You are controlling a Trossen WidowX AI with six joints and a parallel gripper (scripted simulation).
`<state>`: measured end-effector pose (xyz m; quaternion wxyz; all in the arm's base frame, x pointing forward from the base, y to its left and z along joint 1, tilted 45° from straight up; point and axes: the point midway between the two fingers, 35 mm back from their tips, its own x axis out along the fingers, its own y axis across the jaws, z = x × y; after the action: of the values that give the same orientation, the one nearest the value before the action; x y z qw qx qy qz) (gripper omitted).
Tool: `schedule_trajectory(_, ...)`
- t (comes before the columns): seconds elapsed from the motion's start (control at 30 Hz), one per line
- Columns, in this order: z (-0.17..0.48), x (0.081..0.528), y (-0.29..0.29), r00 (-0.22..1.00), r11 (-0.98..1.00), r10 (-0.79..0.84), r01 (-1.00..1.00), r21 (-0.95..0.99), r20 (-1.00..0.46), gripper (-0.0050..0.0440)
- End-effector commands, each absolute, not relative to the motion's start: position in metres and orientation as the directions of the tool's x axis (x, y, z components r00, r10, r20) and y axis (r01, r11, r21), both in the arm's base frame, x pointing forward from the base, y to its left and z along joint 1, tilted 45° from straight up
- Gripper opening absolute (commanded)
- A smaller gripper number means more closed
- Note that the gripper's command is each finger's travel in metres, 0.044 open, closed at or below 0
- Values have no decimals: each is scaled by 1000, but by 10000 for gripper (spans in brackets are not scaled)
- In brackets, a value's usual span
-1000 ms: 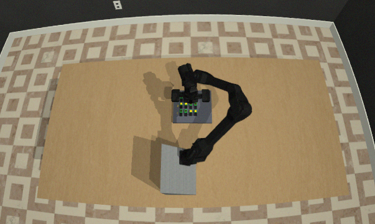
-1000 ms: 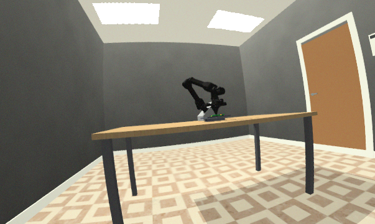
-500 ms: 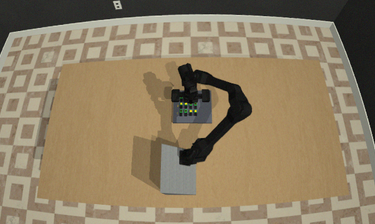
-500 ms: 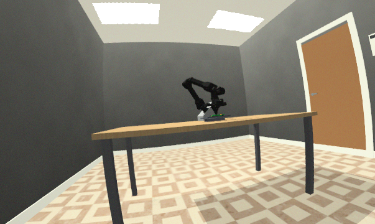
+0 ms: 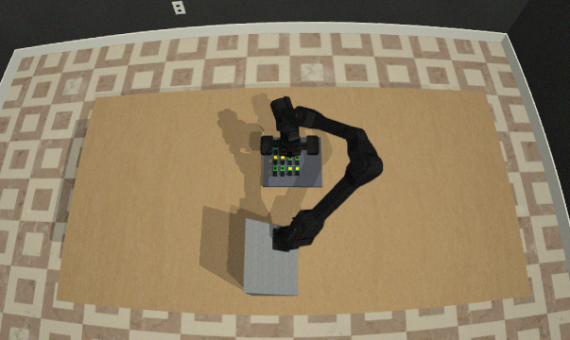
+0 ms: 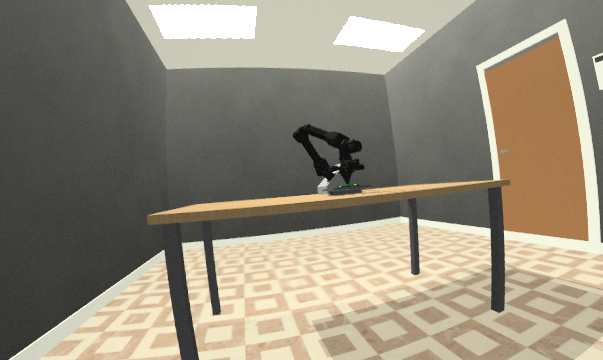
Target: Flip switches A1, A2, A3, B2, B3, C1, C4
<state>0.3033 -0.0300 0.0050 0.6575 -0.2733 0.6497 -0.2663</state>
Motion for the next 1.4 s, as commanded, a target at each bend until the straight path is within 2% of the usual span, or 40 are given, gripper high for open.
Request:
schedule_trajectory(0.0,2,303,-34,5,709,-705,-3,-705,-709,-50)
schedule_trajectory(0.53,1,303,-34,8,709,-705,-5,-705,-709,-50)
schedule_trajectory(0.73,48,309,12,65,725,-689,33,-688,-722,-50)
schedule_trajectory(0.87,55,305,16,55,720,-693,22,-693,-719,-50)
schedule_trajectory(0.97,50,303,17,43,716,-698,10,-698,-715,-50)
schedule_trajectory(1.2,12,260,48,32,711,-702,0,-703,-711,-50)
schedule_trajectory(1.37,10,259,47,31,711,-703,0,-703,-711,-50)
